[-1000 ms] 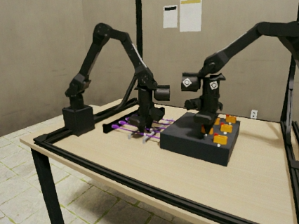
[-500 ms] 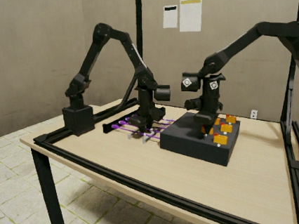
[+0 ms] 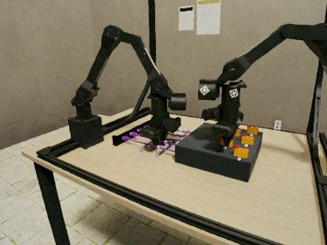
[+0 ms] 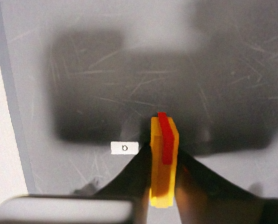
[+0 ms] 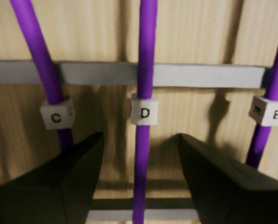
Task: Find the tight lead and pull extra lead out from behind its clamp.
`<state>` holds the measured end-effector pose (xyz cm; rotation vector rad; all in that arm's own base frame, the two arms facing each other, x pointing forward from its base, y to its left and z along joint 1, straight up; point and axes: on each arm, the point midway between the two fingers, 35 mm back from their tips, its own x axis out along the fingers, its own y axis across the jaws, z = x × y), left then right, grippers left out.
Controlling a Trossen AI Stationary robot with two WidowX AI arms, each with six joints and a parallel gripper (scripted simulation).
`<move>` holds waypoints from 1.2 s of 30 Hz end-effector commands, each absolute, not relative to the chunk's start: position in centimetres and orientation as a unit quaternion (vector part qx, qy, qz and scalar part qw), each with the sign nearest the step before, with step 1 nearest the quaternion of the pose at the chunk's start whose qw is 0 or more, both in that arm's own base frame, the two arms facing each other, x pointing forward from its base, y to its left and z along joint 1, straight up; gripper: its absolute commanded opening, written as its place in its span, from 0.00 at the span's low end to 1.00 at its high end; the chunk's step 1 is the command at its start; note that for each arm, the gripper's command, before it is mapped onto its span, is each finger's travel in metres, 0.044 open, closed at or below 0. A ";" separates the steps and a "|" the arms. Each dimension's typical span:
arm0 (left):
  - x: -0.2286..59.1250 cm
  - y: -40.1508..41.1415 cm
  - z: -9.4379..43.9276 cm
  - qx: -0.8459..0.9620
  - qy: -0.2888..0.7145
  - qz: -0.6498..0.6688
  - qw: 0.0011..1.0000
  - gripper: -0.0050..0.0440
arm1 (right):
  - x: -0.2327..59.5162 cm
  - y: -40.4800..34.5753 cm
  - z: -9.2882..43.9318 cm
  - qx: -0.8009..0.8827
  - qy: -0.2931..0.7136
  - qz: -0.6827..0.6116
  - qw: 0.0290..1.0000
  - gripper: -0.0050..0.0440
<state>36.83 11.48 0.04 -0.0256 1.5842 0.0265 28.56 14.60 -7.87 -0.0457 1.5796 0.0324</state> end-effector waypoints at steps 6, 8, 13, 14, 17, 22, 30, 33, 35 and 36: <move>37.2 11.6 0.9 -0.009 0.703 0.015 0.711 0.00 | 28.8 14.8 -7.6 -0.020 0.707 0.020 0.707 0.53; 37.2 11.6 0.9 -0.009 0.703 0.015 0.711 0.00 | 28.8 14.8 -7.6 -0.020 0.707 0.020 0.707 0.53; 37.2 11.6 0.9 -0.009 0.703 0.015 0.711 0.00 | 28.8 14.8 -7.6 -0.020 0.707 0.020 0.707 0.53; 37.2 11.6 0.9 -0.009 0.703 0.015 0.711 0.00 | 28.8 14.8 -7.6 -0.020 0.707 0.020 0.707 0.53; 37.2 11.6 0.9 -0.009 0.703 0.015 0.711 0.00 | 28.8 14.8 -7.6 -0.020 0.707 0.020 0.707 0.53; 37.2 11.6 0.9 -0.009 0.703 0.015 0.711 0.00 | 28.8 14.8 -7.6 -0.020 0.707 0.020 0.707 0.53; 37.2 11.6 0.9 -0.009 0.703 0.015 0.711 0.00 | 29.1 14.9 -7.2 -0.016 0.702 0.019 0.712 0.00; 37.2 11.6 0.9 -0.009 0.703 0.015 0.711 0.00 | 29.1 14.9 -7.2 -0.016 0.702 0.019 0.712 0.00; 37.2 11.6 0.9 -0.009 0.703 0.015 0.711 0.00 | 29.1 14.9 -7.2 -0.016 0.702 0.019 0.712 0.00; 37.2 11.6 0.9 -0.009 0.703 0.015 0.711 0.00 | 29.1 14.9 -7.2 -0.016 0.702 0.019 0.712 0.00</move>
